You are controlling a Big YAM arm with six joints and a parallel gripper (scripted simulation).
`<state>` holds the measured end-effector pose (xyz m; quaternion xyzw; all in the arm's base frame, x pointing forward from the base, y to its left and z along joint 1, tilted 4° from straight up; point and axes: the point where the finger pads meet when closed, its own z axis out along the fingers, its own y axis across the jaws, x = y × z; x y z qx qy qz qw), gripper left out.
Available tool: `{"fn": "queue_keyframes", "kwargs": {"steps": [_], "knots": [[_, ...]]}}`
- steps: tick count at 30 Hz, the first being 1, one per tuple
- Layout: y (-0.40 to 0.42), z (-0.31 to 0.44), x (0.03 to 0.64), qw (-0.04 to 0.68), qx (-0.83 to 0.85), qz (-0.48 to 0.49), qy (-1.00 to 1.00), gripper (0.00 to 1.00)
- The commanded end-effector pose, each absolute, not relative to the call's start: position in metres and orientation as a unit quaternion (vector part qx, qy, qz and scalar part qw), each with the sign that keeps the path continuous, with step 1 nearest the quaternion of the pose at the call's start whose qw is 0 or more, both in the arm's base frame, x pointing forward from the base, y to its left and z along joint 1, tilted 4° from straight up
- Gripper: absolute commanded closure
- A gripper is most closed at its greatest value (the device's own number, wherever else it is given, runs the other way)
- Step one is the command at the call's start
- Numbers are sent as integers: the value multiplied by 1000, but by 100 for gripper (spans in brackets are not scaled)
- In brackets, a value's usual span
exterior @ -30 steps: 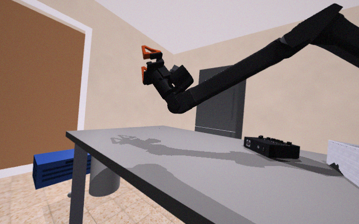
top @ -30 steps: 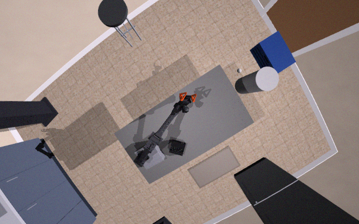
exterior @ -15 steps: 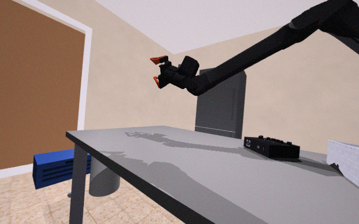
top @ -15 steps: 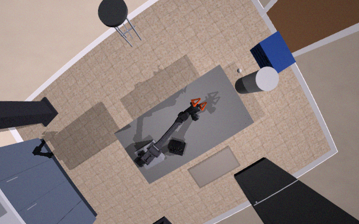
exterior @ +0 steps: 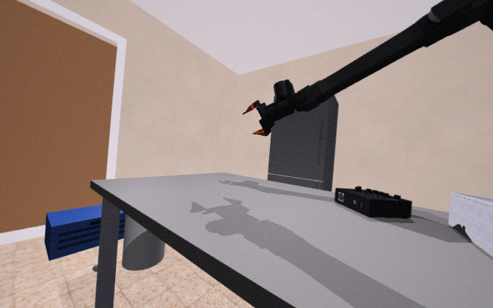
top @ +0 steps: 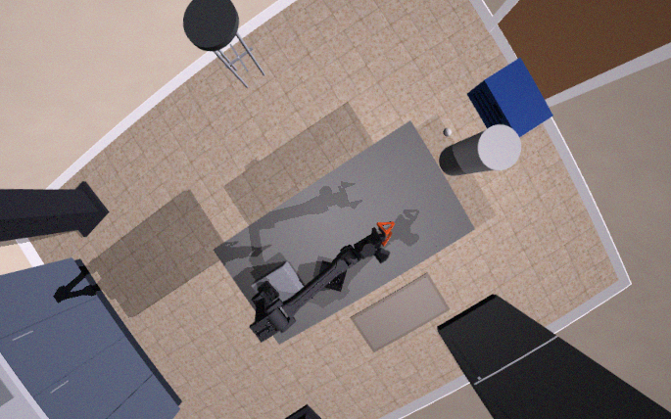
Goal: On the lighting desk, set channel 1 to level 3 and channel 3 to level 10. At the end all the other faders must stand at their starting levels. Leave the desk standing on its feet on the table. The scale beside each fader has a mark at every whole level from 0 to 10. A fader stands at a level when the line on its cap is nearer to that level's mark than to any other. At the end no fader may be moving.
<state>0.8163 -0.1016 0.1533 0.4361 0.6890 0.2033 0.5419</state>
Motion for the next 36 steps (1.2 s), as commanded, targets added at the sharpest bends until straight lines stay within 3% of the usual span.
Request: {"fn": "queue_keyframes", "kwargs": {"steps": [1, 11, 14, 16, 27, 36], "knots": [[-128, 149, 770, 474, 490, 182, 709, 0], [-183, 111, 633, 305, 608, 102, 726, 0], [-183, 111, 633, 305, 608, 102, 726, 0], [-193, 102, 576, 241, 646, 74, 721, 0], [-194, 94, 418, 66, 730, 3, 680, 0], [-185, 97, 361, 2, 754, -23, 656, 0]]}}
